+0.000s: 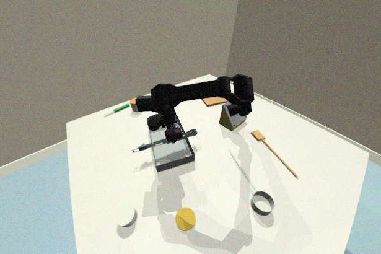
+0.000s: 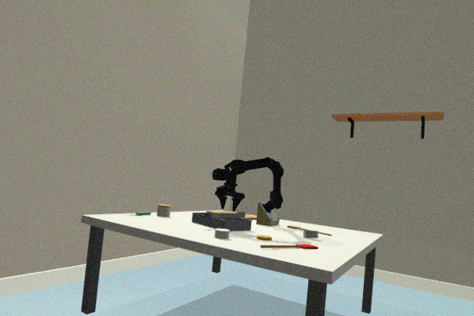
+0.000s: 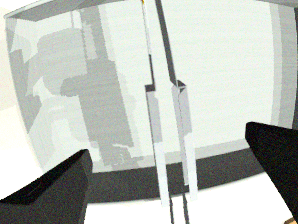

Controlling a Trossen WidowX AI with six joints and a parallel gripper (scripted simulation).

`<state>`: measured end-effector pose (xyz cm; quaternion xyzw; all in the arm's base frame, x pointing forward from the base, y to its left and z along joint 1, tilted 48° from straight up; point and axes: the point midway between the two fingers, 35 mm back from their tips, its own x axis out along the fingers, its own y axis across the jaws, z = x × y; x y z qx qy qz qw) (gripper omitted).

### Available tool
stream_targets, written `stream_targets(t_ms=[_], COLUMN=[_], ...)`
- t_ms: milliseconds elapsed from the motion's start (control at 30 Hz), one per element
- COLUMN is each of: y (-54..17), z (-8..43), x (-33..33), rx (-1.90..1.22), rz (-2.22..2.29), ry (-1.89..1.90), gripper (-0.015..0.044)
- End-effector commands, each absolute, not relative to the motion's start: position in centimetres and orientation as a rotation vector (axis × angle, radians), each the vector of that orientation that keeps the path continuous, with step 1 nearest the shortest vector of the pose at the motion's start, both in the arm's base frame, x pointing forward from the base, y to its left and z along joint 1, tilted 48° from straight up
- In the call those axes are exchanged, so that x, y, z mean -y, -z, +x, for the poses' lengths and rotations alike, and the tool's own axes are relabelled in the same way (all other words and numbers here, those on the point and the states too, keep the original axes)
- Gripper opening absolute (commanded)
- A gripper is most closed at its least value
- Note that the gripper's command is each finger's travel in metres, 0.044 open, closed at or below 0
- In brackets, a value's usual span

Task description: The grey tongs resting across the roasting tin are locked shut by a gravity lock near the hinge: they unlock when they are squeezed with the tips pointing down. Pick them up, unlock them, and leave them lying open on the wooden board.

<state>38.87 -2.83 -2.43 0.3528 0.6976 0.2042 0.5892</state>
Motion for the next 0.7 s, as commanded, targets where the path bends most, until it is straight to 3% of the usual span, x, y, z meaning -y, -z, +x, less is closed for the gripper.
stream_targets(t_ms=[0,667], y=[2.4,4.1], z=[39.2,39.2], x=[2.8,1.1], rx=[-1.626,-1.626], rz=[0.833,0.832], ry=[-0.472,-0.471], gripper=[0.044,0.044])
